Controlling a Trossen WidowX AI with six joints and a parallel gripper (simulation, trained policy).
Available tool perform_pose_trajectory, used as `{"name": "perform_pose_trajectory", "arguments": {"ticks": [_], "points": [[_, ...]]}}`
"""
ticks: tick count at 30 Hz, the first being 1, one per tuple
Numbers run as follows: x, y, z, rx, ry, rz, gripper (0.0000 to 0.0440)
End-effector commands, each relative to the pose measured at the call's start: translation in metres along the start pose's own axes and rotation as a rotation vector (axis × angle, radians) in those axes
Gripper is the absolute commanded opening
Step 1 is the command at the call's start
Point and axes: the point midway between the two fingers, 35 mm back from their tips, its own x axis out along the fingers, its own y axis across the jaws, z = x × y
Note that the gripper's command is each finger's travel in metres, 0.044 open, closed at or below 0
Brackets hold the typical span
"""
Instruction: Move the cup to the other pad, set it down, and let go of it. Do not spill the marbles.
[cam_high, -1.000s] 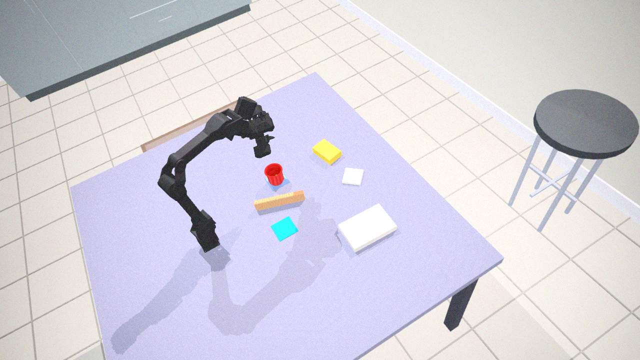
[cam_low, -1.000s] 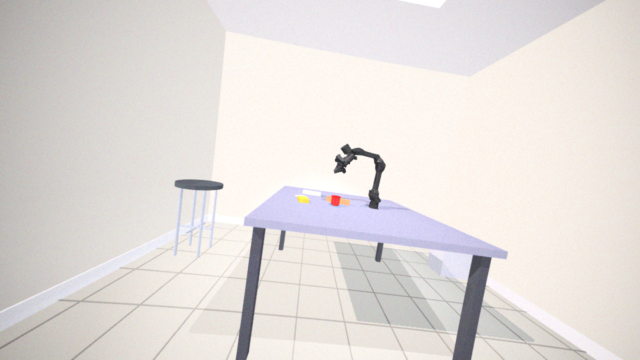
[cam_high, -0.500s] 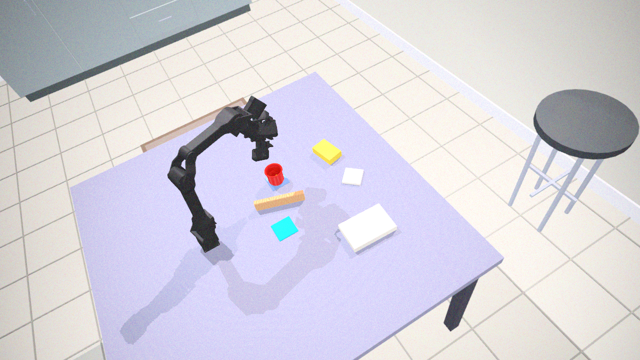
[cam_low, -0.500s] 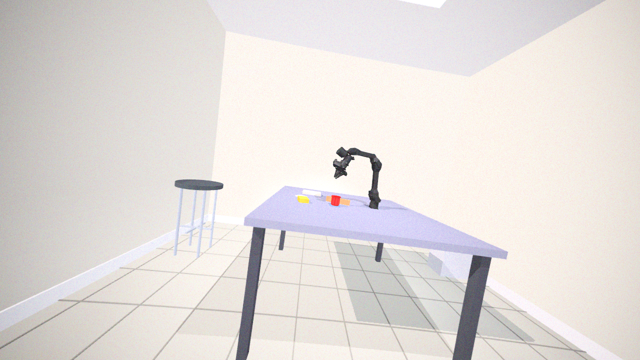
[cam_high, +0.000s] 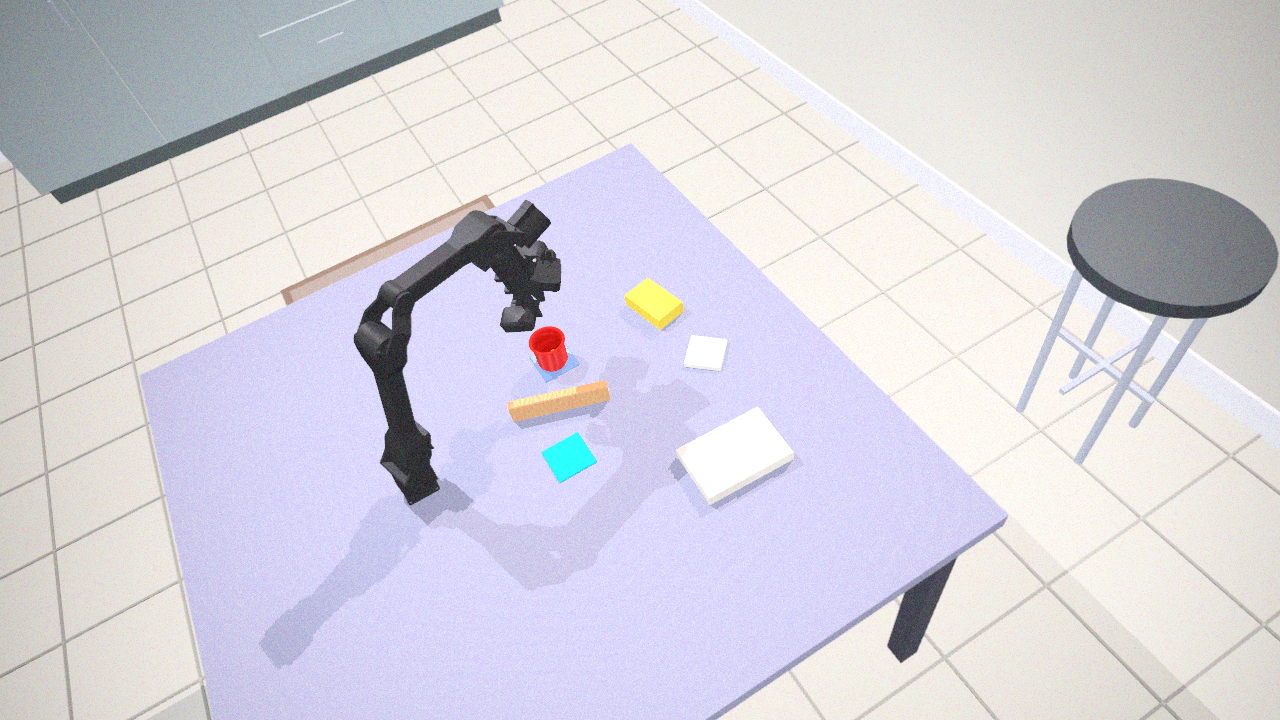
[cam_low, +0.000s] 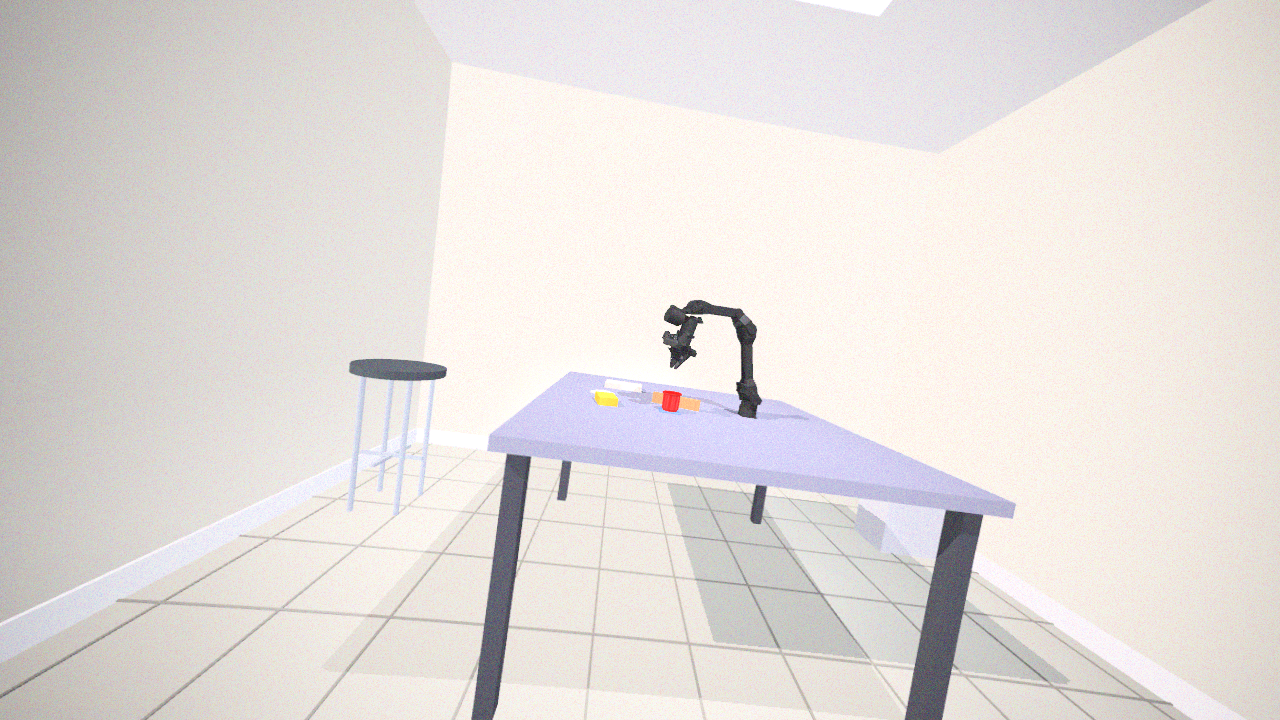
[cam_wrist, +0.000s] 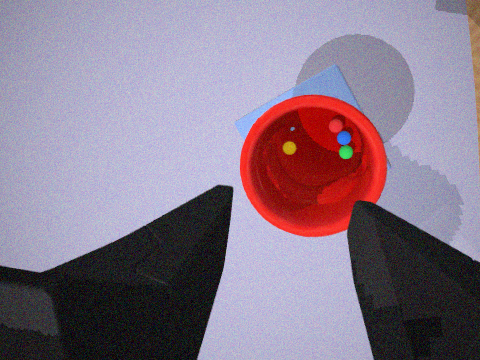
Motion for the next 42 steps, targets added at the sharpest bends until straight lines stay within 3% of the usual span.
{"name": "perform_pose_trajectory", "arguments": {"ticks": [1,18,38,40,42], "points": [[0.006,-0.003,-0.002,0.009,0.019,-0.039,0.016],[0.055,-0.026,-0.016,0.04,0.112,-0.248,0.0187],[0.123,-0.048,-0.024,-0.001,0.156,-0.336,0.0192],[0.129,-0.05,-0.026,-0.015,0.163,-0.337,0.019],[0.135,-0.052,-0.027,-0.032,0.168,-0.336,0.0144]]}}
